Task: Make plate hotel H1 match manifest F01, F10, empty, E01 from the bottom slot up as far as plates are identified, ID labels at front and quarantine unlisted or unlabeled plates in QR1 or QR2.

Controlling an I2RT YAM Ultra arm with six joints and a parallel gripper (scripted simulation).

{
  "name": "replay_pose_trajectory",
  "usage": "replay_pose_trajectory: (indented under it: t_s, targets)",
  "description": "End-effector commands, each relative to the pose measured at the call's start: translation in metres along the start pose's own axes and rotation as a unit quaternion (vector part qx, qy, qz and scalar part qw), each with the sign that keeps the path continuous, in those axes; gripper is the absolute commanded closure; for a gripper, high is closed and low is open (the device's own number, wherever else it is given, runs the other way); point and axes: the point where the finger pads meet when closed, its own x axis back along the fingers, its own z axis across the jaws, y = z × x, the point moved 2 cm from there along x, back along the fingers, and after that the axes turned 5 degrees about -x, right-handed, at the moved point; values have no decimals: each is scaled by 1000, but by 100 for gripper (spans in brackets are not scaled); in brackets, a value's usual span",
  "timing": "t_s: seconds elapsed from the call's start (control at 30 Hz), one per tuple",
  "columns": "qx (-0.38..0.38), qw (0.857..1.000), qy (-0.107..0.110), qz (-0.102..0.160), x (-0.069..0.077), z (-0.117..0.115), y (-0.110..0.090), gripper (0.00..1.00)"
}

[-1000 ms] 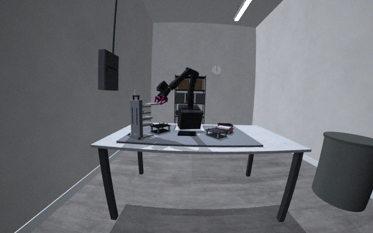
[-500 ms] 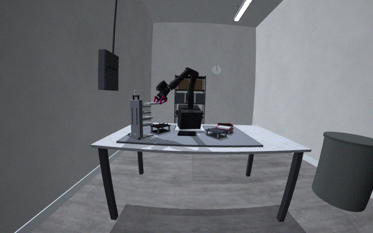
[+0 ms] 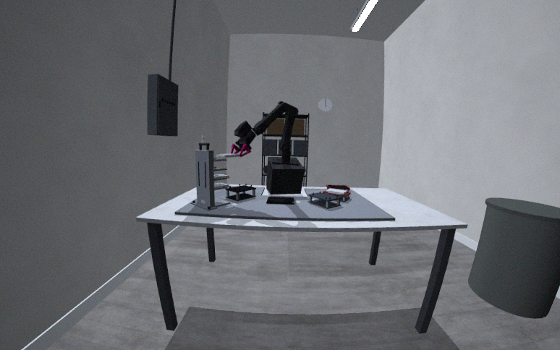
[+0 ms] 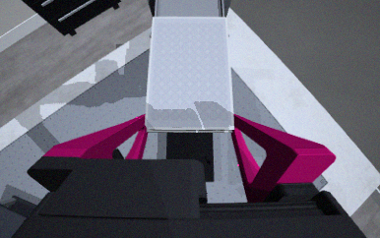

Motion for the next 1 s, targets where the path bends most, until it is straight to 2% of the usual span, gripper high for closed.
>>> replay_pose_trajectory:
  t_s: [0.0, 0.97]
  targets:
    - [4, 1000, -1, -7, 1, 0, 5, 14]
    - [4, 1000, -1, -7, -12, 1, 14, 14]
